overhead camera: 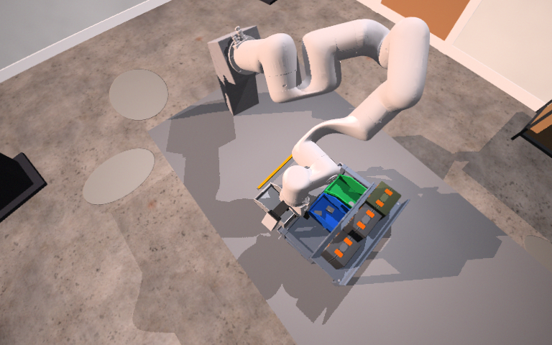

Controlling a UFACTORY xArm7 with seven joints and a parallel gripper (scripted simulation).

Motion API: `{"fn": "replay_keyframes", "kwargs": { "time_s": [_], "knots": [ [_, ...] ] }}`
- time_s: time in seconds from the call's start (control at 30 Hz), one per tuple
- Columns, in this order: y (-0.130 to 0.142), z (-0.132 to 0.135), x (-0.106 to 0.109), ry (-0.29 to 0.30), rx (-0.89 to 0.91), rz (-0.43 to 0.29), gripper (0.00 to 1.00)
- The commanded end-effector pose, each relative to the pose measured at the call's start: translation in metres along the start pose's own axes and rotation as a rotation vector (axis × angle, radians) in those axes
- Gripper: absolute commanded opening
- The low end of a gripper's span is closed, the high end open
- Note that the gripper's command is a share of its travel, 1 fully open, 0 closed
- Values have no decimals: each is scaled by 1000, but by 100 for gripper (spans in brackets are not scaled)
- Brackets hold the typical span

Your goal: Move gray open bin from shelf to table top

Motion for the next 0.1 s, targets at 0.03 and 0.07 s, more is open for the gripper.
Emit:
{"fn": "replay_keyframes", "kwargs": {
  "time_s": [0.03, 0.07],
  "knots": [
    [-1, 0, 1, -2, -1, 2, 33],
    [-1, 0, 1, -2, -1, 2, 33]
  ]
}}
Point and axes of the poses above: the point where the finger pads meet when closed, its own x axis back along the fingers, its own z axis across the jaws, y = z × x, the point moved 1 cm from there along x, back along the fingers, and after that the axes turned 3 degrees about x, right-handed, at the moved point
